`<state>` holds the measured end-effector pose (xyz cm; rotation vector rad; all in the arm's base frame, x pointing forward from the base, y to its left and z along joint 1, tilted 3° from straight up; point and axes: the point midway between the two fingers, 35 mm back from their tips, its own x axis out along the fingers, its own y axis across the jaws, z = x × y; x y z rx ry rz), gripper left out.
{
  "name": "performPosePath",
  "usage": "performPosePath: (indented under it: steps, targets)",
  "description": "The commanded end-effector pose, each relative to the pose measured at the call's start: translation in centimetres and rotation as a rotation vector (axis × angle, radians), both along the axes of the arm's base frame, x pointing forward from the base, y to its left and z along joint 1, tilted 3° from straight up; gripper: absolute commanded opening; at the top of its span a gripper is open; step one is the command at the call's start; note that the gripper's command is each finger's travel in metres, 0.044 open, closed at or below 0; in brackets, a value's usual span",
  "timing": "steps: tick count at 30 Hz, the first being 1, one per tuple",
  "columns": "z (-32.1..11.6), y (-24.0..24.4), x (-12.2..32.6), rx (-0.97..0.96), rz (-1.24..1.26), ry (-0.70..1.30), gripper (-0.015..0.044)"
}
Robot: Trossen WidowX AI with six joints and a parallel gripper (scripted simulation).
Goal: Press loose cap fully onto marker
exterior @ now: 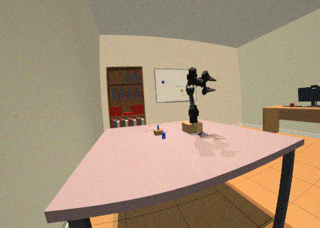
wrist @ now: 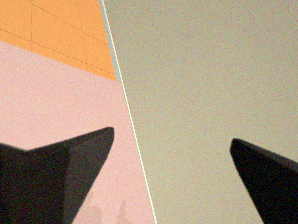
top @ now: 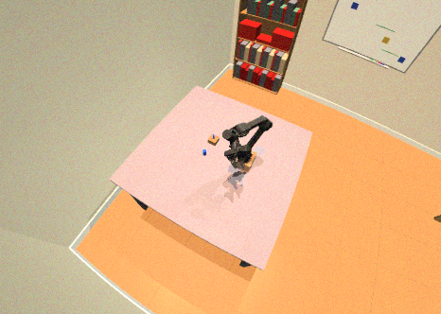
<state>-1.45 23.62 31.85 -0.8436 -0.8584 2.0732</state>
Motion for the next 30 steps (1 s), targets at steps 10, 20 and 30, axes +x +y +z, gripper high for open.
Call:
performPosePath:
  steps: [10,20,30]
  targets:
    - [-6.1,2.4,13.0,-0.492,-0.698,0.469,0.024]
    - [-14.7,-4.3,26.6,-0.827,-1.586,1.106,0.024]
    - [-22.3,-17.9,33.7,-0.857,-2.448,1.672,0.024]
